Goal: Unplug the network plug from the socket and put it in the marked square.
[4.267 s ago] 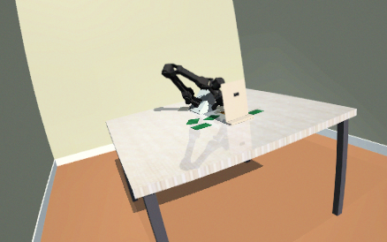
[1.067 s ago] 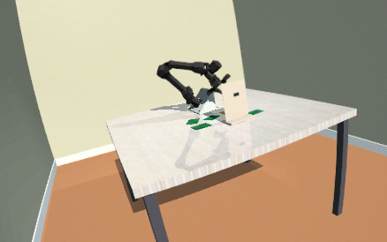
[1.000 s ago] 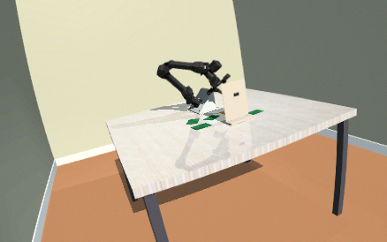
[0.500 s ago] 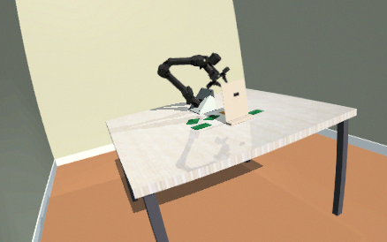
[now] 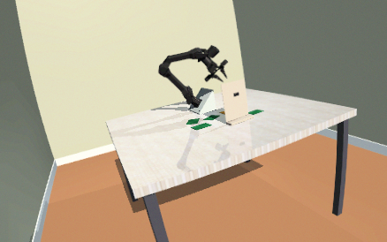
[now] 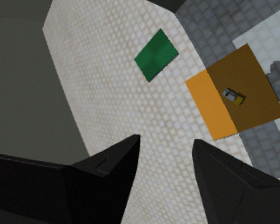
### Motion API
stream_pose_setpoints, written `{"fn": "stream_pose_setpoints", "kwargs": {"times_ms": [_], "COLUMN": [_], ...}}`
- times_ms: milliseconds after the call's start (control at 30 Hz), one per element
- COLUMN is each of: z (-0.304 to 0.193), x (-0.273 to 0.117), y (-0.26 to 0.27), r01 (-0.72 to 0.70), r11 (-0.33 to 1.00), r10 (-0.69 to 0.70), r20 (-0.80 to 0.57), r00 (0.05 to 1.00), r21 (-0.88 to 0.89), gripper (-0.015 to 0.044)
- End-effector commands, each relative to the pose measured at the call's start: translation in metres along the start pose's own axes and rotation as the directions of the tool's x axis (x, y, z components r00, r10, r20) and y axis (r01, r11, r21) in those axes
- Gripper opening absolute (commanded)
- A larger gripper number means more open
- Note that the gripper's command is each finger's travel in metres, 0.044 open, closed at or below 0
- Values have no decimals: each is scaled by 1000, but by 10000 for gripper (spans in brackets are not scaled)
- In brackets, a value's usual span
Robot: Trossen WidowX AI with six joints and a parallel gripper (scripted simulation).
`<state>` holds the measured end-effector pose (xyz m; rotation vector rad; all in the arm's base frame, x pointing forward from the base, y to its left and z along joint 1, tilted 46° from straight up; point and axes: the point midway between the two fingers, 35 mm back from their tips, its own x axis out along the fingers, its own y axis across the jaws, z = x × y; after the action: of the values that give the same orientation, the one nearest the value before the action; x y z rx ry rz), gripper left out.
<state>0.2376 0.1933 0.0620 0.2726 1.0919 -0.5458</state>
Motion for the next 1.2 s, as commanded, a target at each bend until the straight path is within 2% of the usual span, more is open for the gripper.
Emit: {"fn": "stream_pose_setpoints", "kwargs": {"times_ms": [0, 100, 467, 1167], "z": [-1, -1, -1, -1], "x": [-8, -12, -12, -12], "y": [6, 7, 7, 7], "r01": [4, 4, 4, 4], "r11": [1000, 1000, 1000, 1000], "r10": [-4, -4, -4, -4], "r20": [4, 4, 4, 4], "r00": [1000, 1000, 1000, 1000], "r21": [4, 6, 6, 6], "gripper": [156, 156, 440, 440]}}
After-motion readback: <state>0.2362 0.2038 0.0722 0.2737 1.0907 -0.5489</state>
